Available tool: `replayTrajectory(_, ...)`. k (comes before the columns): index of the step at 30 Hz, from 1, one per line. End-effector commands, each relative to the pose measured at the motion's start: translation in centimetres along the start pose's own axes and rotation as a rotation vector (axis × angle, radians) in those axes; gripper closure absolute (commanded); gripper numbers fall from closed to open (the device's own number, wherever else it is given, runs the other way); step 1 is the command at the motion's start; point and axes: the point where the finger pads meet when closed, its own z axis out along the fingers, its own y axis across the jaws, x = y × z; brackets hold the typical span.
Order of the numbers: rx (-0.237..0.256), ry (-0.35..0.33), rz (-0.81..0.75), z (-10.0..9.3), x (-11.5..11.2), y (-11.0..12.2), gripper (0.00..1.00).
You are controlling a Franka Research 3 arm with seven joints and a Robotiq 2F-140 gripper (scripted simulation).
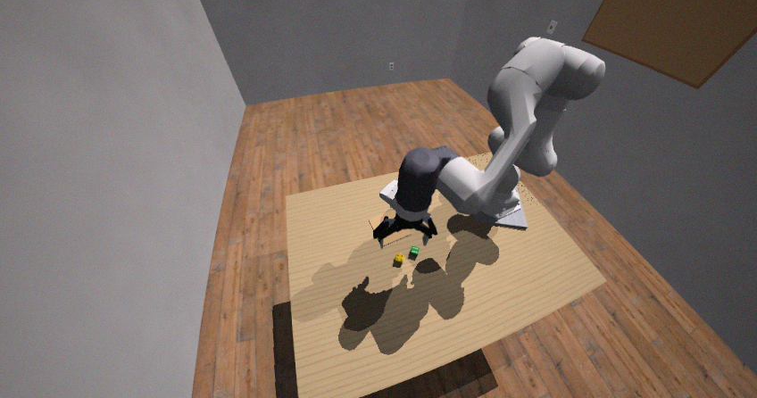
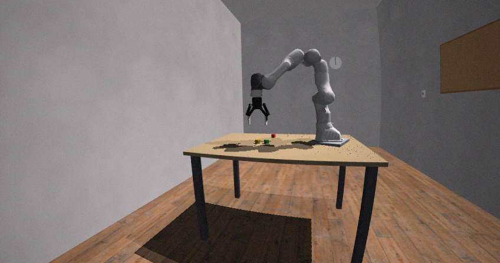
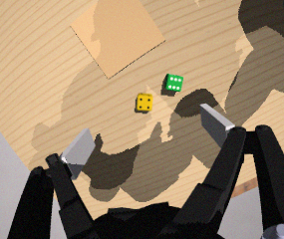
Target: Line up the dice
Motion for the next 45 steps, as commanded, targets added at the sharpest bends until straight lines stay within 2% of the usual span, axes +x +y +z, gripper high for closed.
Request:
replayTrajectory(1, 0.002, 0.001, 0.084, 0.06, -0.14, -0.06, 0.0)
replayTrajectory(3, 0.002, 0.001, 0.084, 0.06, -0.14, -0.06, 0.0)
replayTrajectory(4, 0.002, 0.001, 0.181, 0.15, -0.19, -0.12, 0.0)
replayTrajectory(5, 0.002, 0.001, 0.211, 0.18, -0.2, -0.13, 0.0)
replayTrajectory(11, 0.002, 0.001, 0.29, 0.26, -0.24, -0.18, 0.0)
replayTrajectory(45, 0.002, 0.001, 0.29, 0.26, -0.24, -0.18, 0.0)
